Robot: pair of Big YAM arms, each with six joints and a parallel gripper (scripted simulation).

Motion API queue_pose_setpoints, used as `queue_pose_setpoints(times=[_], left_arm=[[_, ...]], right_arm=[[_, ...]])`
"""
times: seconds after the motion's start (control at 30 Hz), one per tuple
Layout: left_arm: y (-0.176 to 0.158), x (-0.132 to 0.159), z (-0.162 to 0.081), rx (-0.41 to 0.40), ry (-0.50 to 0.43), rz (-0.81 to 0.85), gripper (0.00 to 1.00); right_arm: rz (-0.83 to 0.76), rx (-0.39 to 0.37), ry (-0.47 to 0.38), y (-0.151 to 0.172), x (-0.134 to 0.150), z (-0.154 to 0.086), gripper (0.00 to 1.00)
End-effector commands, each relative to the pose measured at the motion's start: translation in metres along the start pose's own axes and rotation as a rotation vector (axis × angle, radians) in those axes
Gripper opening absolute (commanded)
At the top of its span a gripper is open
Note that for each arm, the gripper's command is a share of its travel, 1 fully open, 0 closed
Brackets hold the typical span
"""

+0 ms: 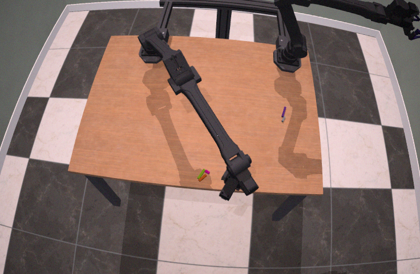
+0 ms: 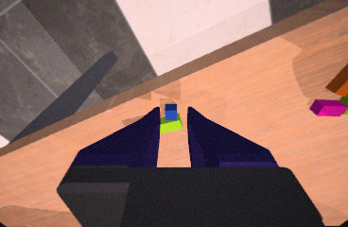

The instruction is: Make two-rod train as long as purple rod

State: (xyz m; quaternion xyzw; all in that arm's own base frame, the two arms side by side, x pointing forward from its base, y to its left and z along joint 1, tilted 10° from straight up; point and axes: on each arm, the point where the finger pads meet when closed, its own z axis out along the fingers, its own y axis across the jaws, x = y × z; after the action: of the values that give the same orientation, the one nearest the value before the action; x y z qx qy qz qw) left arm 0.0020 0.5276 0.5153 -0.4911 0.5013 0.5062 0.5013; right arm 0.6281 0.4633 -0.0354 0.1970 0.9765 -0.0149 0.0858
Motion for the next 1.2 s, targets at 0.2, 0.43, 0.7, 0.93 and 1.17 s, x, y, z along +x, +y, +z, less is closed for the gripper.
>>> queue_pose_setpoints(times=[0.2,0.43,0.7,0.93,1.17], left_arm=[[0.007,-0.016,-0.005,-0.017,-0.044,-0.015,1.00],[0.007,-0.016,-0.005,-0.017,-0.044,-0.015,1.00],[0.007,-0.016,-0.005,-0.017,-0.044,-0.015,1.00],[0.007,-0.016,-0.005,-0.017,-0.044,-0.015,1.00],[0.007,-0.016,-0.005,-0.017,-0.044,-0.015,1.00]], right_arm=[[0.007,-0.057,-0.029,0.015,-0.005,-0.036,0.23],[0.007,-0.057,-0.029,0.015,-0.005,-0.036,0.23],[0.005,-0.060,-0.030,0.022,-0.005,-0.032,0.23],[0.001,-0.031,-0.015,0.018,0.001,-0.012,0.23],[0.002,-0.031,-0.015,0.017,0.000,-0.012,0.23]])
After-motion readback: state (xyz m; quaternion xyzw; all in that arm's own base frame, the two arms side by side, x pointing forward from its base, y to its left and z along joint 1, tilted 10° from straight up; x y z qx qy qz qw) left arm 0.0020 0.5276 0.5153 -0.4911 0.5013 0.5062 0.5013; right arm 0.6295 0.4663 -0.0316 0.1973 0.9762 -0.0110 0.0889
